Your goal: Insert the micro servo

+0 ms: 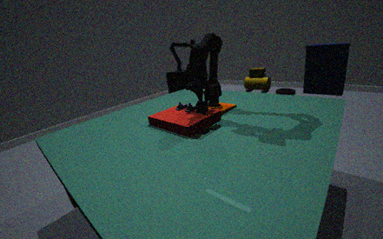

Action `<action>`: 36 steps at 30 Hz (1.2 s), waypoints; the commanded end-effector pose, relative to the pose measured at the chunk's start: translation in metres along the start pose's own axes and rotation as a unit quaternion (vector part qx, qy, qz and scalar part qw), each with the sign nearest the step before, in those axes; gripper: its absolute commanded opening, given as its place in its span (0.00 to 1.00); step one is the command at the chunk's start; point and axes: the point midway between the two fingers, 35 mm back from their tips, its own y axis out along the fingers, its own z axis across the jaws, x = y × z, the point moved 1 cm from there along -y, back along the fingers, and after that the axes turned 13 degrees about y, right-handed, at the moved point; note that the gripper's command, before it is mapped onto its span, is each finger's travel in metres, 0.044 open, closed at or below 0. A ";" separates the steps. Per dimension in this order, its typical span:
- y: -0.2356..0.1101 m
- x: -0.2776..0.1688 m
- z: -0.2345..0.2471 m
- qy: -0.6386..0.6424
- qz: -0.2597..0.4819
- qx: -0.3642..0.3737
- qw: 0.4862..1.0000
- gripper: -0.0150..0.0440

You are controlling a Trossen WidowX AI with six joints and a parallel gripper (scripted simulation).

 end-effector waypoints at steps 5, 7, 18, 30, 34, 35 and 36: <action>0.008 0.000 0.000 0.002 0.000 0.001 1.000 0.25; 0.010 0.000 0.000 0.002 0.000 0.001 1.000 0.25; 0.021 0.000 0.000 0.002 0.000 0.001 1.000 0.25; 0.033 0.000 0.000 0.002 0.000 0.001 1.000 0.25; 0.032 0.000 0.000 0.002 0.000 0.001 1.000 0.39; 0.032 0.000 0.000 0.002 0.000 0.001 1.000 0.43; 0.032 0.000 0.000 0.002 0.000 0.001 1.000 0.48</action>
